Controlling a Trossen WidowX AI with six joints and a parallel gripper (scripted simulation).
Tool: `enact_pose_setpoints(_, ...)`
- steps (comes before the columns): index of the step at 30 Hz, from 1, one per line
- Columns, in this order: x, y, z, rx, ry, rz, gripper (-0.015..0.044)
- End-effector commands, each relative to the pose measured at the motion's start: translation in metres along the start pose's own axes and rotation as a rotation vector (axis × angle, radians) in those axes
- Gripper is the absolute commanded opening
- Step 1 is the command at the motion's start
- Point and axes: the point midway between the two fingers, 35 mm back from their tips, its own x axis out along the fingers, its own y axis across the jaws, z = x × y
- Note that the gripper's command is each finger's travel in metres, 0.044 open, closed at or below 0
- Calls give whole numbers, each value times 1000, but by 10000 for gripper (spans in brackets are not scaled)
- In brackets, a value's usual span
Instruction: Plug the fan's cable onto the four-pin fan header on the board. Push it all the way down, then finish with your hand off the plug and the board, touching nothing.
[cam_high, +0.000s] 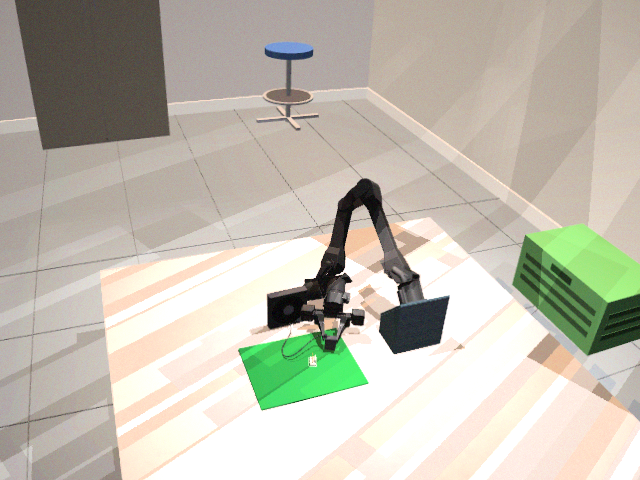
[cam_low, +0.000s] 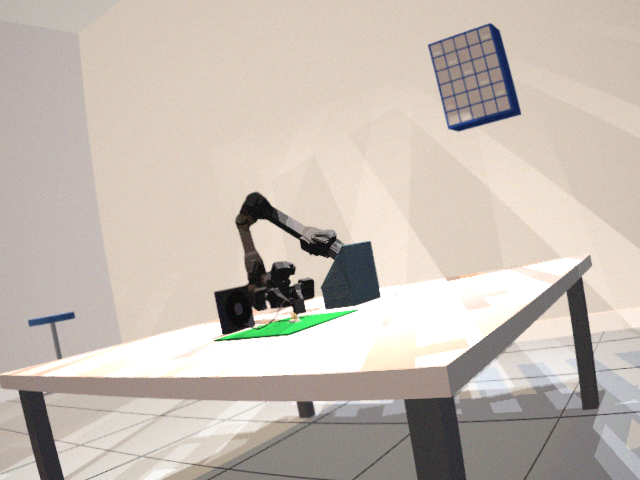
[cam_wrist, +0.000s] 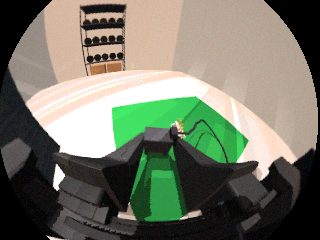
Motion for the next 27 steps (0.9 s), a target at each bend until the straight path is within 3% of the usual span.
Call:
enact_pose_setpoints(1, 1, -2, -4, -5, -2, -7, 0)
enact_pose_setpoints(27, 4, 1, -9, 0, 0, 1, 0)
